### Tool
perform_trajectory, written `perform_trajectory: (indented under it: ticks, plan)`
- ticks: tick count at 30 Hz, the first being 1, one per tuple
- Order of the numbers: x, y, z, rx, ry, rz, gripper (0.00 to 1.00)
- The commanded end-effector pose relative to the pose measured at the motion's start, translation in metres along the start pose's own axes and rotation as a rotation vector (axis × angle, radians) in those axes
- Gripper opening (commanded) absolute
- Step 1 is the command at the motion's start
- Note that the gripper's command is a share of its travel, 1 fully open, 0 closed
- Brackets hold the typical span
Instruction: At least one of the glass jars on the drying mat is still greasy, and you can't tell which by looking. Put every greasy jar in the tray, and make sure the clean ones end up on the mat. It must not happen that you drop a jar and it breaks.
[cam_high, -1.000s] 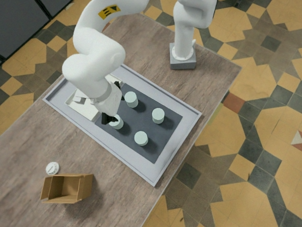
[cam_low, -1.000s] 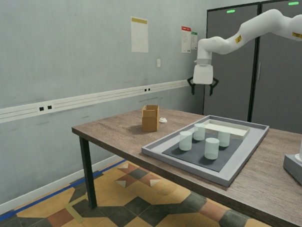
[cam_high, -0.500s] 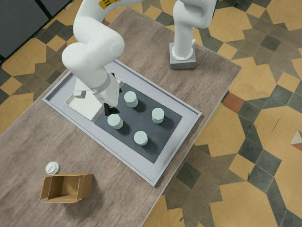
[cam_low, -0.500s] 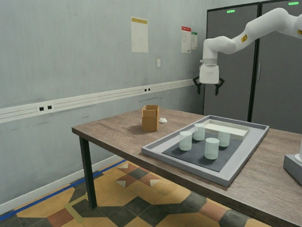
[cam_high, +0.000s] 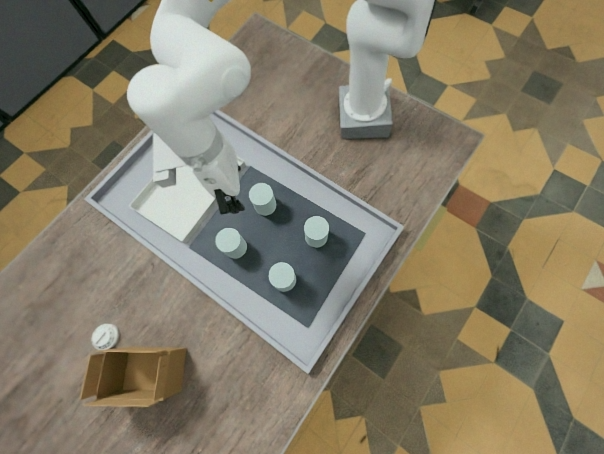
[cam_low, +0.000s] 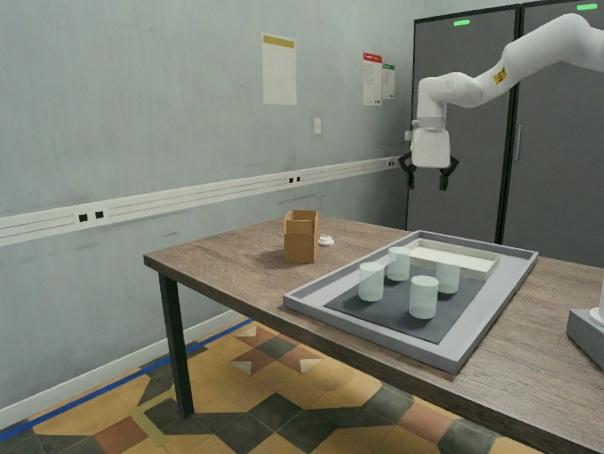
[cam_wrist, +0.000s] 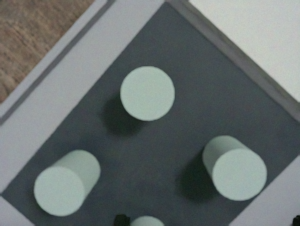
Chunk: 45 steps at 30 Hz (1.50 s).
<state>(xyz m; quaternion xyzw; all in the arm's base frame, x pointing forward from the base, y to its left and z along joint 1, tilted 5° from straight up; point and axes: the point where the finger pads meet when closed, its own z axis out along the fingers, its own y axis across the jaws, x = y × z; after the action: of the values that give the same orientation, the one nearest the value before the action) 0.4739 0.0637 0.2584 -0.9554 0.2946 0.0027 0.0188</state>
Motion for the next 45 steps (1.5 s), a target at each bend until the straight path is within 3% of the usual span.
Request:
perform_trajectory:
  ticks: [1,45]
  plan:
    - [-0.001,0.011,-0.002,0.002,0.004,-0.071,1.00]
    - [-0.025,0.094,0.006,-0.038,0.006,-0.598,1.00]
